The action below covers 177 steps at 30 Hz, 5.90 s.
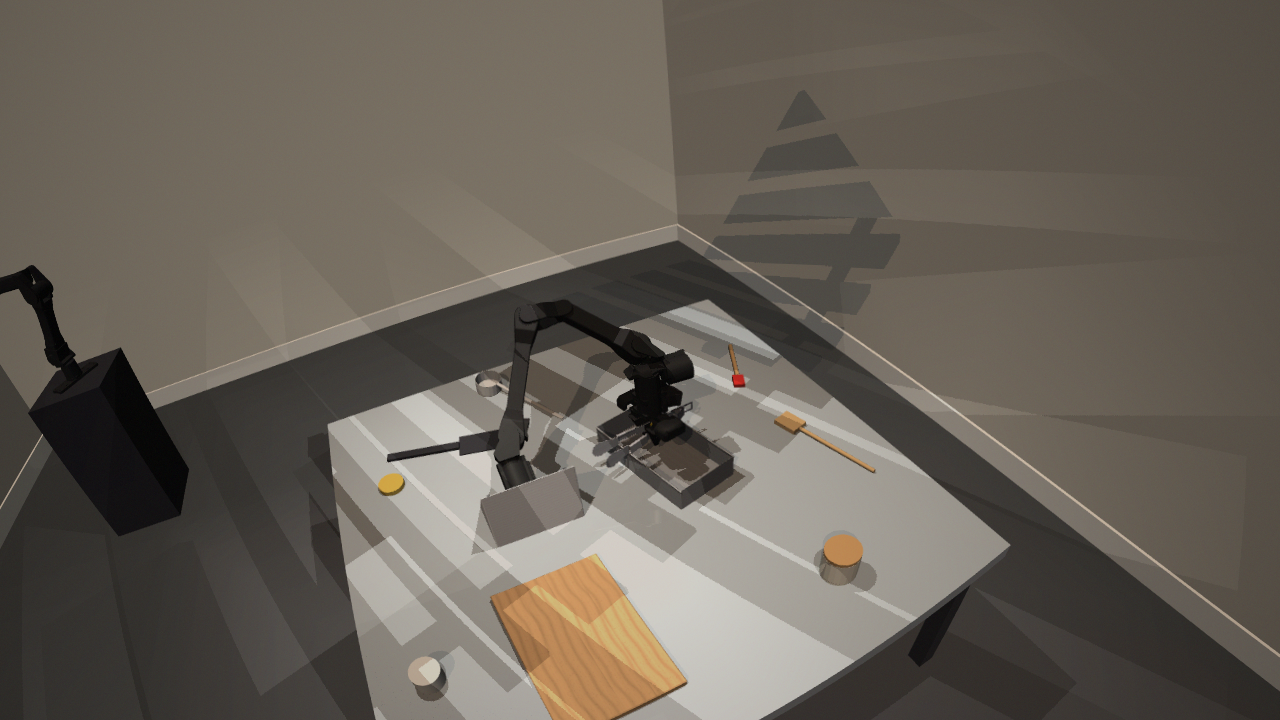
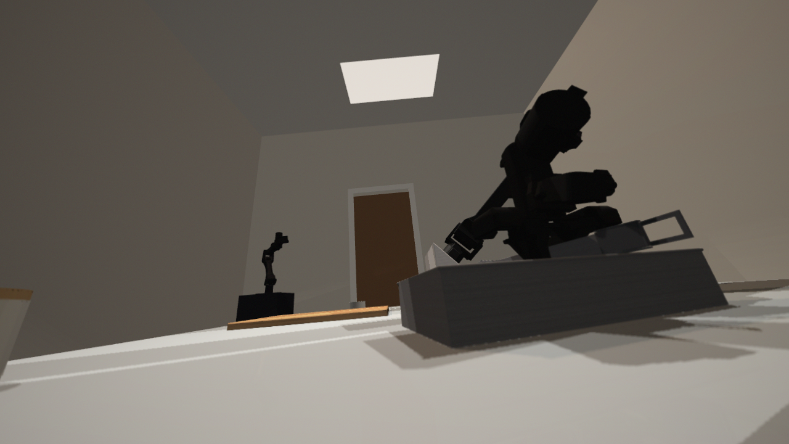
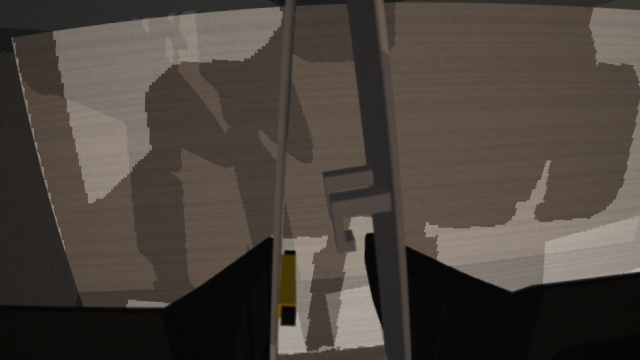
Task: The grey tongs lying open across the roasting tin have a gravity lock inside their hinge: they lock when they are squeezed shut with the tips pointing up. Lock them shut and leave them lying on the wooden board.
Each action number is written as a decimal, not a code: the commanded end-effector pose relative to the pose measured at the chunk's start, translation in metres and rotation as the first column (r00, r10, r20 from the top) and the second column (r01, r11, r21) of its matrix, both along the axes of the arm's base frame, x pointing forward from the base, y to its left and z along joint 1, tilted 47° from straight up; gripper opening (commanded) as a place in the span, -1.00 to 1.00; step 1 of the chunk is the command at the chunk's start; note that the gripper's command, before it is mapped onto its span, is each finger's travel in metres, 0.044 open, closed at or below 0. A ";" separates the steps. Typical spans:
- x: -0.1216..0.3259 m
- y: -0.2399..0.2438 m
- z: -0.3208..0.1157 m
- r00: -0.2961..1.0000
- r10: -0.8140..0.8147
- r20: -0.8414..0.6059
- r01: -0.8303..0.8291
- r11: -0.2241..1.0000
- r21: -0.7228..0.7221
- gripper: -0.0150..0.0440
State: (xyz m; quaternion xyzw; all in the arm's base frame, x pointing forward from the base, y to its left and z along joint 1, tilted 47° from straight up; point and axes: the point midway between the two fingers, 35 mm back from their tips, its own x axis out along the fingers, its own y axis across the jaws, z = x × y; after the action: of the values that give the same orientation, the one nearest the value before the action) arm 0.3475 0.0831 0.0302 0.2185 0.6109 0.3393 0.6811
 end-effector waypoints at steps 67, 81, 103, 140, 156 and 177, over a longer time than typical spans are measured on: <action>0.000 -0.171 0.016 0.968 0.177 0.177 -0.170 0.984 -0.052 -1.00; -0.026 -0.245 -0.057 0.862 0.363 0.352 -0.345 0.931 -0.115 -1.00; -0.077 -0.301 -0.132 0.676 0.520 0.523 -0.502 0.844 -0.191 -1.00; -0.140 -0.348 -0.156 0.887 -0.329 -0.324 0.316 0.944 -0.094 -1.00; -0.174 -0.365 -0.168 0.451 -0.640 -0.623 0.617 0.727 -0.300 -1.00; -0.219 -0.381 -0.182 -0.339 -0.669 -0.661 0.661 0.331 -0.674 -1.00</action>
State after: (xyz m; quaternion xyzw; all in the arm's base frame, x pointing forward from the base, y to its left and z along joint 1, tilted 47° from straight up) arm 0.1359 -0.2915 -0.1496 0.6585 0.6419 -0.2832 0.2724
